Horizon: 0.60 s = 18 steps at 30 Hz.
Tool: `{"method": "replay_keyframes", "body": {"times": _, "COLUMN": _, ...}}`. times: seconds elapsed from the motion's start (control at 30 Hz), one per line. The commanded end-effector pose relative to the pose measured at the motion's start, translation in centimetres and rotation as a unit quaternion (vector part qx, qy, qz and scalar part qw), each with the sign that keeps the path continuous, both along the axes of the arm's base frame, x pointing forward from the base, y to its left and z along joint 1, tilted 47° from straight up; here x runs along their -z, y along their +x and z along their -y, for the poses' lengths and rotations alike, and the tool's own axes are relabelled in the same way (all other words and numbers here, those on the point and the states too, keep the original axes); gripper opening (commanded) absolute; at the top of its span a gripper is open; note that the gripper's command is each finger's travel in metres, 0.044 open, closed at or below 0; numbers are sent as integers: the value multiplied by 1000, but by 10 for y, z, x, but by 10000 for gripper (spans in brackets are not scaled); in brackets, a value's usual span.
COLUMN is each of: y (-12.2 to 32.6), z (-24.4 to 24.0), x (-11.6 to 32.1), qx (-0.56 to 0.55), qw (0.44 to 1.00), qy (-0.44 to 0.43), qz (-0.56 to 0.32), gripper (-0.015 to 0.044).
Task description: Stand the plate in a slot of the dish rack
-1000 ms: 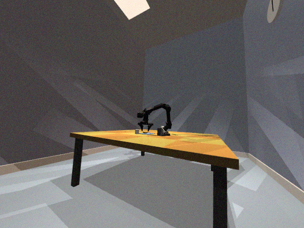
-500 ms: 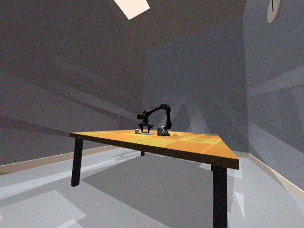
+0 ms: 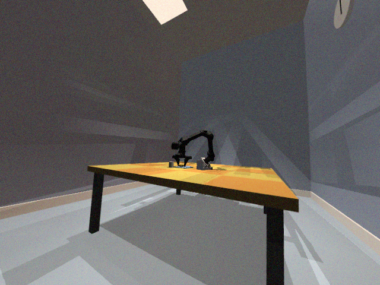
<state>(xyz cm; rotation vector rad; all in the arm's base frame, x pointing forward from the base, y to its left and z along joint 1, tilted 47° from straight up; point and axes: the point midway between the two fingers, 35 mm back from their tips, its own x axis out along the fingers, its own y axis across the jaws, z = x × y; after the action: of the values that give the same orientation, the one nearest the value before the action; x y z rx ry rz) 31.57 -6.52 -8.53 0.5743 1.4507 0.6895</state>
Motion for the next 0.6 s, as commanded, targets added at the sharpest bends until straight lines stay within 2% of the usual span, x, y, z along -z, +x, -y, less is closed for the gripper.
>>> {"method": "replay_keyframes", "body": {"times": 0.0, "y": 0, "z": 0, "x": 1, "qx": 2, "qw": 1000, "qy": 1, "qz": -1, "gripper": 261}}
{"method": "replay_keyframes", "body": {"times": 0.33, "y": 5, "z": 31, "x": -25, "qx": 3, "qw": 1000, "qy": -2, "qz": -1, "gripper": 0}}
{"method": "replay_keyframes", "body": {"times": 0.57, "y": 6, "z": 56, "x": -48, "qx": 3, "qw": 1000, "qy": -4, "qz": 0, "gripper": 0}}
